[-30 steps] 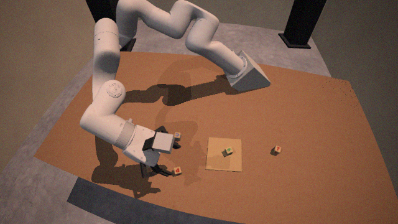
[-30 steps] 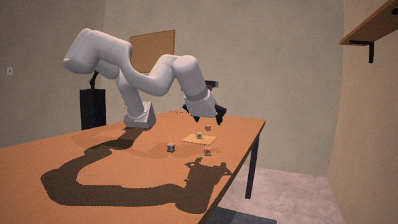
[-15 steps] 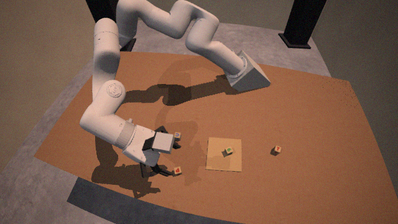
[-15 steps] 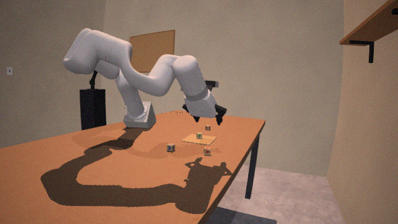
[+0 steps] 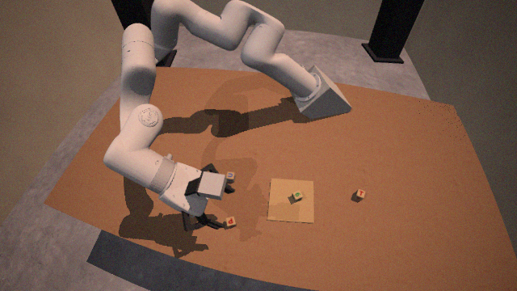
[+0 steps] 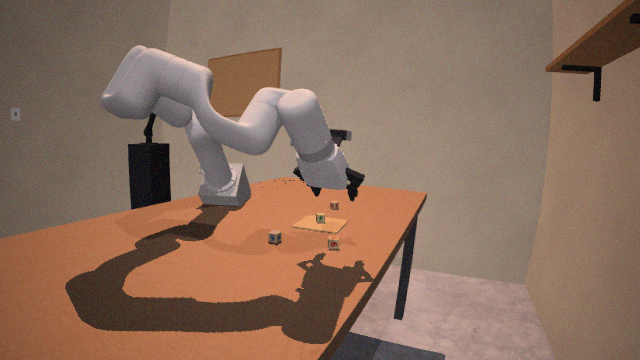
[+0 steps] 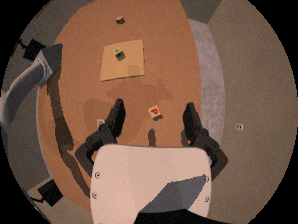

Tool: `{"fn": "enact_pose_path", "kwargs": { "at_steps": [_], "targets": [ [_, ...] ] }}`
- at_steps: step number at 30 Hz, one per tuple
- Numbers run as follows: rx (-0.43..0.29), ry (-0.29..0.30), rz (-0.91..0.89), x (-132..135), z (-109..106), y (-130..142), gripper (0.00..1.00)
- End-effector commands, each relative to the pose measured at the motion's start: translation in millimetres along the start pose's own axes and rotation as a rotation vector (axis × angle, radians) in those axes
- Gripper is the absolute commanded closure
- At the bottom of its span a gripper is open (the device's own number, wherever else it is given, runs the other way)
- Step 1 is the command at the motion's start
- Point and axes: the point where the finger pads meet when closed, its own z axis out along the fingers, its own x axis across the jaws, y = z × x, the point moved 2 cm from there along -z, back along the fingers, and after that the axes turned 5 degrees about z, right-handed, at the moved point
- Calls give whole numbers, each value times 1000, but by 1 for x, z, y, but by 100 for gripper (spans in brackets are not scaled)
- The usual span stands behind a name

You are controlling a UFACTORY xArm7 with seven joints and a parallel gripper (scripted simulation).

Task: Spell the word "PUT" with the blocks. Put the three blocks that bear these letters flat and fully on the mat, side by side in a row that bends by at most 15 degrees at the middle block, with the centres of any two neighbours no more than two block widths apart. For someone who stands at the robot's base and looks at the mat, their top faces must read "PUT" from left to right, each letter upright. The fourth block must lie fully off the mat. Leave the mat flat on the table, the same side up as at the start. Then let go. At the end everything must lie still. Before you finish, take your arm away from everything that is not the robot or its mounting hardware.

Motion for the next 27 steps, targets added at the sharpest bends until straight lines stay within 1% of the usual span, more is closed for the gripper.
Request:
{"fn": "enact_pose_path", "kwargs": {
  "at_steps": [1, 10, 12, 13, 15, 17, 18, 20, 21, 24, 25, 26, 27],
  "targets": [
    [0, 2, -3, 1, -1, -1, 0],
    [0, 2, -3, 1, -1, -1, 0],
    [4, -1, -2, -5, -2, 1, 0],
    [12, -7, 1, -15, -3, 5, 0],
    [31, -19, 4, -50, -10, 17, 0],
    [31, -19, 4, -50, -10, 17, 0],
    [35, -21, 3, -72, -15, 24, 0],
    [35, -21, 3, -72, -15, 24, 0],
    [33, -18, 2, -94, -20, 29, 0],
    [33, -18, 2, -94, -20, 29, 0],
    [24, -12, 0, -113, -24, 34, 0],
    [24, -12, 0, -113, -24, 34, 0],
    [14, -6, -2, -127, -28, 37, 0]
  ]
}}
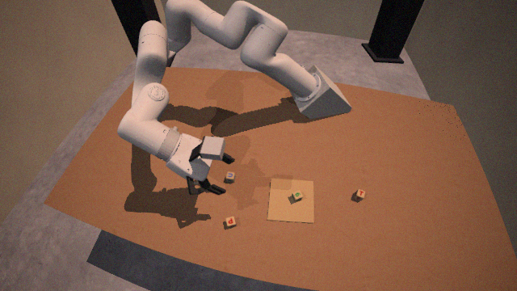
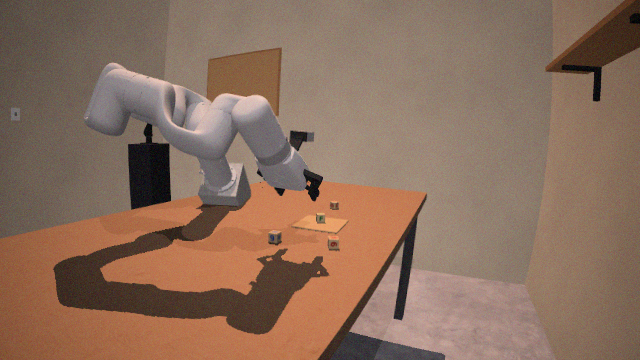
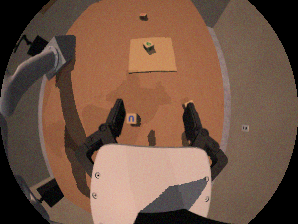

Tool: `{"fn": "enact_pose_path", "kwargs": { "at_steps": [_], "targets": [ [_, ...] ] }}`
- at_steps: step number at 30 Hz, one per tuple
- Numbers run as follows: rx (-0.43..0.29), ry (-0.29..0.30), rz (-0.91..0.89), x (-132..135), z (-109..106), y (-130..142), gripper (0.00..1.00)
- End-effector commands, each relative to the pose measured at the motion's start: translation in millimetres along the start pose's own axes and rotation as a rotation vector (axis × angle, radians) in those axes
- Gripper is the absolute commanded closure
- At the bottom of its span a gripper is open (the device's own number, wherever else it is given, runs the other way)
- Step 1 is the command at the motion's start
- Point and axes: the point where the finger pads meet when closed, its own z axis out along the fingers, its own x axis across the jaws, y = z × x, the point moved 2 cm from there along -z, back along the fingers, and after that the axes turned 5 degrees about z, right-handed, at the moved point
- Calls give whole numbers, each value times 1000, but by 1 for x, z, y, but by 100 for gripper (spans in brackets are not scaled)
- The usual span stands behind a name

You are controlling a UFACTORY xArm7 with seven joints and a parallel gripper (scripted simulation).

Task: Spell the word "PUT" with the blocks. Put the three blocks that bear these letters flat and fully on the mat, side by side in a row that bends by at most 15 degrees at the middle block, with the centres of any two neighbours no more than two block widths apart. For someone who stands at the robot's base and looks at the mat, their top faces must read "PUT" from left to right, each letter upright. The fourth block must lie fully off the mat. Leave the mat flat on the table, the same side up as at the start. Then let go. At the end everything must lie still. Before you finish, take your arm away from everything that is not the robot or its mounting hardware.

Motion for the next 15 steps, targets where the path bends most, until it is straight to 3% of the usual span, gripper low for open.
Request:
{"fn": "enact_pose_path", "kwargs": {
  "at_steps": [1, 4, 15],
  "targets": [
    [-16, 25, -4, -42, -13, 7, 0],
    [-29, 32, -5, -56, -15, 10, 0],
    [-30, 32, -5, -56, -15, 10, 0]
  ]
}}
